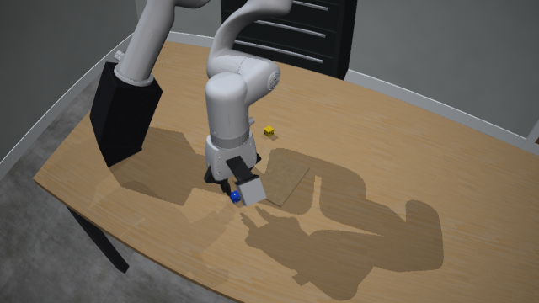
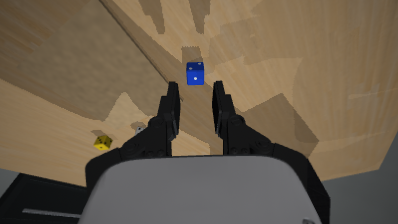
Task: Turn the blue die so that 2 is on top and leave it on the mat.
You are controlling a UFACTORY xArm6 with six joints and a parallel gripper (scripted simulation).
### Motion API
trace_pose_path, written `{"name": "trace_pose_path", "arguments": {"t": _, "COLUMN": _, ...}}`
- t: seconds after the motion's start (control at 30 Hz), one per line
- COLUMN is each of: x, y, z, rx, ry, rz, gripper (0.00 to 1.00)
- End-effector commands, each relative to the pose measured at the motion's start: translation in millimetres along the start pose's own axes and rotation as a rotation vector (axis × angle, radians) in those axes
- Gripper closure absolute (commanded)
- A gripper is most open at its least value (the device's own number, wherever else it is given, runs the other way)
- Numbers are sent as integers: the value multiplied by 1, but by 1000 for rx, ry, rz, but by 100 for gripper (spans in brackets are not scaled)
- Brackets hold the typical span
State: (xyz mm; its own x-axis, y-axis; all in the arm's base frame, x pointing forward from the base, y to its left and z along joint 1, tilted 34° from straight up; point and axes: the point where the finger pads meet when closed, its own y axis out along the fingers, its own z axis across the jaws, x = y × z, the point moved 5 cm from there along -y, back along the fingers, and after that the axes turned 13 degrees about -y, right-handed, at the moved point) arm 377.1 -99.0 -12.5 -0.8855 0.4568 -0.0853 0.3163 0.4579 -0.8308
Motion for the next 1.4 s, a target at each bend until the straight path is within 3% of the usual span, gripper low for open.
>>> {"name": "trace_pose_path", "arguments": {"t": 0.0, "x": -1, "y": 7, "z": 0, "rx": 0, "ry": 0, "rz": 3, "gripper": 64}}
{"name": "trace_pose_path", "arguments": {"t": 0.6, "x": -1, "y": 24, "z": 0, "rx": 0, "ry": 0, "rz": 3, "gripper": 64}}
{"name": "trace_pose_path", "arguments": {"t": 1.37, "x": -1, "y": 26, "z": 0, "rx": 0, "ry": 0, "rz": 3, "gripper": 64}}
